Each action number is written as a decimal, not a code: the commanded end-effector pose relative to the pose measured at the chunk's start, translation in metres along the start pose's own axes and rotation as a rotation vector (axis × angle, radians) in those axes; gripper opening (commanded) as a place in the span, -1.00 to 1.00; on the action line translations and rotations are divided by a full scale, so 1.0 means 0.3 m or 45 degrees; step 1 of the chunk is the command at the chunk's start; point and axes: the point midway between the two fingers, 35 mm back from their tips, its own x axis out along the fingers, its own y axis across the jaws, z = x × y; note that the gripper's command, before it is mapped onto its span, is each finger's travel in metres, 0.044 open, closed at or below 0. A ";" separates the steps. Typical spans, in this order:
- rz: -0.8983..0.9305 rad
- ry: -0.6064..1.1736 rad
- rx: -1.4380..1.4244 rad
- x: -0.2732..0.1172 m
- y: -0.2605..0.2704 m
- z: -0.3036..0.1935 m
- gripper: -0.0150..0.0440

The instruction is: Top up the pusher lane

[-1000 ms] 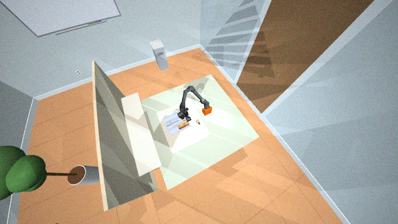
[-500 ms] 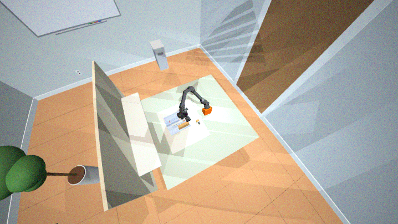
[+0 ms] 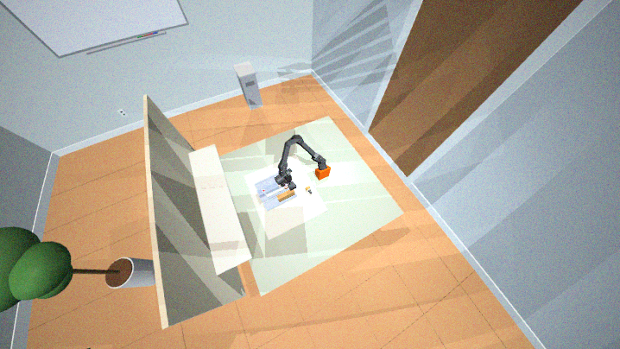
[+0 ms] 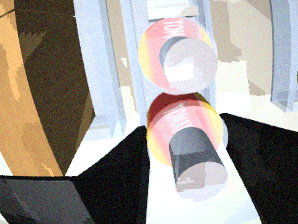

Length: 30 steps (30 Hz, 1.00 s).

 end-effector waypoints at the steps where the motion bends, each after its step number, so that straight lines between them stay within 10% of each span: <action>1: -0.002 -0.036 0.024 -0.017 -0.010 0.041 -0.49; 30: -0.002 -0.037 0.025 -0.026 -0.013 0.068 -0.49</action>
